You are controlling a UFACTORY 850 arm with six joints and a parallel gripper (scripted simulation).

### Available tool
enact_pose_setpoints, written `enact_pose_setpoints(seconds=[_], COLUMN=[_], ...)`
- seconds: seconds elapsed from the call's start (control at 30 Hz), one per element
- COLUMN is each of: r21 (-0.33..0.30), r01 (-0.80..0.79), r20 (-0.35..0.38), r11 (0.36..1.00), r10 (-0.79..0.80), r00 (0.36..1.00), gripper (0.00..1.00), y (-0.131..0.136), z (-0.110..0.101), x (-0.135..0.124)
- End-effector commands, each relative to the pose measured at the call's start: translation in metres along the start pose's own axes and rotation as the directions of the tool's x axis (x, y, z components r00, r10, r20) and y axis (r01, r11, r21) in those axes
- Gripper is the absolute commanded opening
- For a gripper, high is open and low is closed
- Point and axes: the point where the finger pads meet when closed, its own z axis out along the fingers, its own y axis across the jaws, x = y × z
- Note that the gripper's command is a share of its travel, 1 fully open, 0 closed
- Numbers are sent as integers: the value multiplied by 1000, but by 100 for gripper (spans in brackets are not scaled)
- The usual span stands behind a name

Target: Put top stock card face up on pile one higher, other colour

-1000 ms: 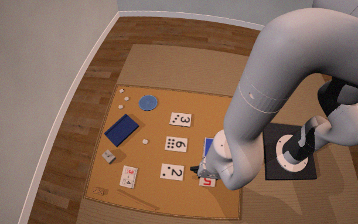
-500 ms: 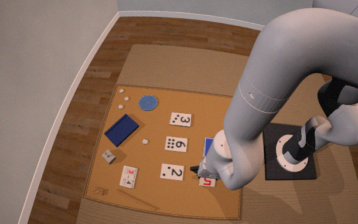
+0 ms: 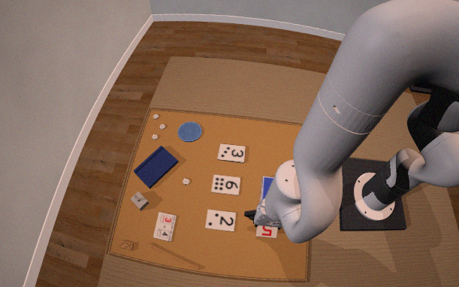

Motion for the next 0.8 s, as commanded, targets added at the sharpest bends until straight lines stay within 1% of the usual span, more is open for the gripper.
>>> enact_pose_setpoints(seconds=[0.0,0.1,0.2,0.6,0.77], r21=[1,1,1,1,1], r01=[0,0,0,0,-24], r20=[0,0,0,0,1], r11=[1000,1000,1000,1000,1000], r10=[0,0,0,0,24], r00=[1000,1000,1000,1000,1000], gripper=[63,63,63,63,63], y=[0,0,0,0,-3], z=[-7,-15,-18,-19,-19], x=[0,0,0,0,2])
